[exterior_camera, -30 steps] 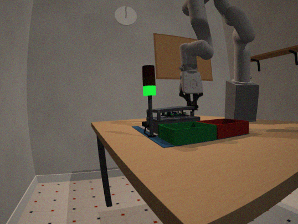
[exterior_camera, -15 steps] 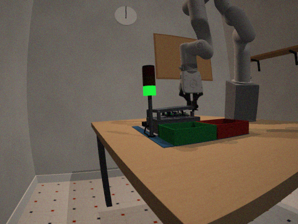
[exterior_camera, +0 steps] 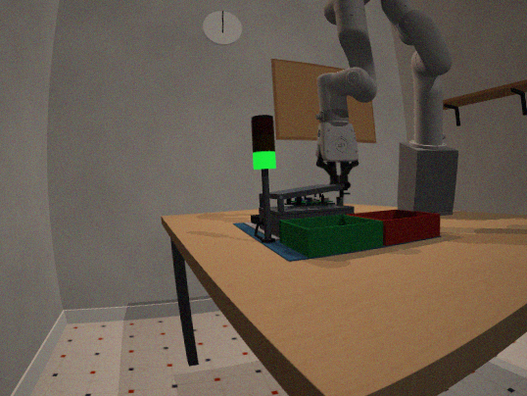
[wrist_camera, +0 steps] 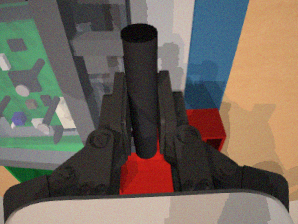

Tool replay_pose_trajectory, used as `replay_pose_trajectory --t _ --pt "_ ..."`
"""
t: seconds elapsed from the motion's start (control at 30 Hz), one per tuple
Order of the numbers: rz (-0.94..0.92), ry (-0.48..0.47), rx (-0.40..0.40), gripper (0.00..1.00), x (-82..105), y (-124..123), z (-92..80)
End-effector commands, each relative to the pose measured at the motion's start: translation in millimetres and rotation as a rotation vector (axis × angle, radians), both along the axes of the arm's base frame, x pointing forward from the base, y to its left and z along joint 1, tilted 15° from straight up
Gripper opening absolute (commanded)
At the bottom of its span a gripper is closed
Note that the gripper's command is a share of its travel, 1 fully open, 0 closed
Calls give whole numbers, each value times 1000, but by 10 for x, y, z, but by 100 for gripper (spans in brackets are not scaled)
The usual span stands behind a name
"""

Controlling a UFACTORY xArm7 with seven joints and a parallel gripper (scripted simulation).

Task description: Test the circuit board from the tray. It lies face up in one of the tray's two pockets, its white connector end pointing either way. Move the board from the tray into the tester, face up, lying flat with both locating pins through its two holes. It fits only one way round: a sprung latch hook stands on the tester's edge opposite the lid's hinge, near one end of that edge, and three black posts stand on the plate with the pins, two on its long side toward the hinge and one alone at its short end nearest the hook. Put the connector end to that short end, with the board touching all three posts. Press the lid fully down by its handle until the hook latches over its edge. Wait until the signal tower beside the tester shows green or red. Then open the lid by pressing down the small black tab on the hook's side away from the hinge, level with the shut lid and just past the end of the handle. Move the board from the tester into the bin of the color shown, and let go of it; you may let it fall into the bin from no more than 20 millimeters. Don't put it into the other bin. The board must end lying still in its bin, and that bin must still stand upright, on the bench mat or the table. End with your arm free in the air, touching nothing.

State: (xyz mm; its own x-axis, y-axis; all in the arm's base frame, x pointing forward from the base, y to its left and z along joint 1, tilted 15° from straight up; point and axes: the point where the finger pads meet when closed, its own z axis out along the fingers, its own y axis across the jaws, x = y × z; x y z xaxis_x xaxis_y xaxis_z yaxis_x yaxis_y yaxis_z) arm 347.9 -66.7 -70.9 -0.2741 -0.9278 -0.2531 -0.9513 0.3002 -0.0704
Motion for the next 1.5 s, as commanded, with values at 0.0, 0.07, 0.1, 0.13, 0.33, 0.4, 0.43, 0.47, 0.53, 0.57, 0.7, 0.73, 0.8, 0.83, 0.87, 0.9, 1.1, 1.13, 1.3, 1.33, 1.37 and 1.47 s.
replay_pose_trajectory --t 0.0,0.07,0.1,0.13,0.33,0.4,0.43,0.47,0.53,0.57,0.7,0.73,0.8,0.83,0.87,0.9,1.1,1.13,1.3,1.33,1.37,1.47 --pt "-1 -3 -2 0 10 -19 45" --pt "-1 -2 -2 0 8 -24 67" --pt "-1 -3 -2 0 9 -28 78" --pt "-1 -3 -2 0 9 -31 90" --pt "-1 -3 -2 0 12 -46 140" --pt "-1 -3 -2 0 12 -53 168" --pt "-1 -3 -2 0 12 -57 182" --pt "-1 -3 -2 0 12 -61 197" --pt "-1 -3 -2 0 14 -70 228" --pt "-1 -3 -2 0 16 -75 243" --pt "-1 -3 -2 0 24 -95 309" --pt "-1 -3 -2 0 24 -95 309" --pt "-1 -3 -2 0 26 -100 326" --pt "-1 -3 -2 0 27 -105 343" --pt "-1 -2 -2 0 29 -110 361" --pt "-1 -3 -2 0 32 -116 379" --pt "-1 -3 -2 0 55 -153 491" --pt "-1 -2 -2 0 58 -160 511" --pt "-1 -3 -2 0 85 -189 592" --pt "-1 -3 -2 0 85 -189 592" --pt "-1 -3 -2 0 90 -196 613" --pt "-1 -3 -2 0 112 -220 678"
